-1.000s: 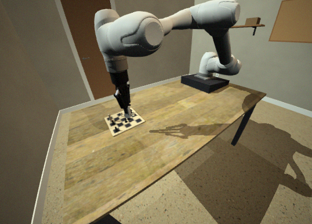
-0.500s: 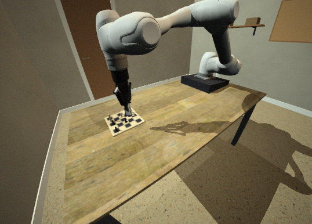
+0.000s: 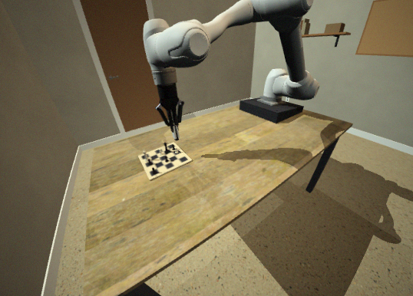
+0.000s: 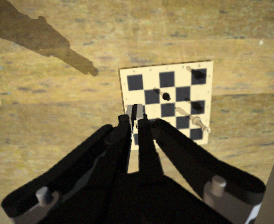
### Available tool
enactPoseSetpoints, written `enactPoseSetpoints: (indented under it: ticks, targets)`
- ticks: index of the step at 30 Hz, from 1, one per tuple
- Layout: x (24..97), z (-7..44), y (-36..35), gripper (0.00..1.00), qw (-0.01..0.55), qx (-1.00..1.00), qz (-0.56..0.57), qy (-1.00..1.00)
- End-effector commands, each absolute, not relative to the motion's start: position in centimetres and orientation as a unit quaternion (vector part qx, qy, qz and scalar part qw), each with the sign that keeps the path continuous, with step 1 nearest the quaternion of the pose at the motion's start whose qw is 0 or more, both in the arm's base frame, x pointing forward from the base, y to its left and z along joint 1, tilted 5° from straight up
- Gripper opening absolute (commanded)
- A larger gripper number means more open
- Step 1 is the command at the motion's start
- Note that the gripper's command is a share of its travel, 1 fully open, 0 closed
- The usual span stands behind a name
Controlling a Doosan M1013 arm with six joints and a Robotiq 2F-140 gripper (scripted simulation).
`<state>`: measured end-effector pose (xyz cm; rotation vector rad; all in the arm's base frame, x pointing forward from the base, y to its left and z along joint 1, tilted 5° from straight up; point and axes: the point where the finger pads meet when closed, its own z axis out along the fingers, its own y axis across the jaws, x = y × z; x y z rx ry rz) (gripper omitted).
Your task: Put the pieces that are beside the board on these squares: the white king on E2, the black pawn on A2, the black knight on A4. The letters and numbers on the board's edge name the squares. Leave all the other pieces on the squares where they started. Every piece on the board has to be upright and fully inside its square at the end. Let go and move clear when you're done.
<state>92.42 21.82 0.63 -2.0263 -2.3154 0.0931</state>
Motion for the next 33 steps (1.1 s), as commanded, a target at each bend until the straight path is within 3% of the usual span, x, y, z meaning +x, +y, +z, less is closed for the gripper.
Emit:
enactPoseSetpoints:
  ticks: [1, 14, 33]
  targets:
    - [92.4, 0.7, 21.8, 0.0, 0.03, -0.659, 0.03, -0.751]
    - [92.3, -0.3, 21.8, 0.0, 0.03, -0.659, 0.03, -0.751]
    - [91.7, -7.6, 21.8, 0.0, 0.03, -0.659, 0.03, -0.751]
